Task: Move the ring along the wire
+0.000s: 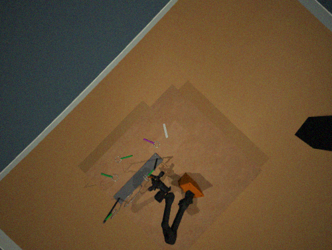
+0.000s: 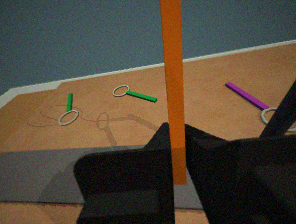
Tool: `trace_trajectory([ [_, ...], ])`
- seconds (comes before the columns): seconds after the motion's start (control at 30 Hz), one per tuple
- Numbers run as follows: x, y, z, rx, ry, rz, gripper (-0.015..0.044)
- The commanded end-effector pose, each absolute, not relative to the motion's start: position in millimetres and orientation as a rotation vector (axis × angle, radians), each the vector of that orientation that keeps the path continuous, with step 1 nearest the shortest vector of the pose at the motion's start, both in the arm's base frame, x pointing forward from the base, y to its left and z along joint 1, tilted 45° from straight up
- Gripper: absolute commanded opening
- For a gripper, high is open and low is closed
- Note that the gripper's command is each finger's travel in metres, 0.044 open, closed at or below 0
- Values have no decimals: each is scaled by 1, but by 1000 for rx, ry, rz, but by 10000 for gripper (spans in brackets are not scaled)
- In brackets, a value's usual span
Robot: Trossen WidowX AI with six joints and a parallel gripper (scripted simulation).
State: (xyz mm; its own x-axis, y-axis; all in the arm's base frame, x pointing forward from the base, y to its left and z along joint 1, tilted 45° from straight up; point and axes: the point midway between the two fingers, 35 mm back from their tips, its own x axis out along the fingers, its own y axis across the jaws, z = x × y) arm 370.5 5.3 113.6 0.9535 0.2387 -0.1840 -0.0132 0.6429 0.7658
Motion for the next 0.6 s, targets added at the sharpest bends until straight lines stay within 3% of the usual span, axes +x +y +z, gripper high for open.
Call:
trace_trajectory([
  [0.0,370,0,109,840,281,143,-150],
  [0.57,367,-13,96,821,284,138,-150],
])
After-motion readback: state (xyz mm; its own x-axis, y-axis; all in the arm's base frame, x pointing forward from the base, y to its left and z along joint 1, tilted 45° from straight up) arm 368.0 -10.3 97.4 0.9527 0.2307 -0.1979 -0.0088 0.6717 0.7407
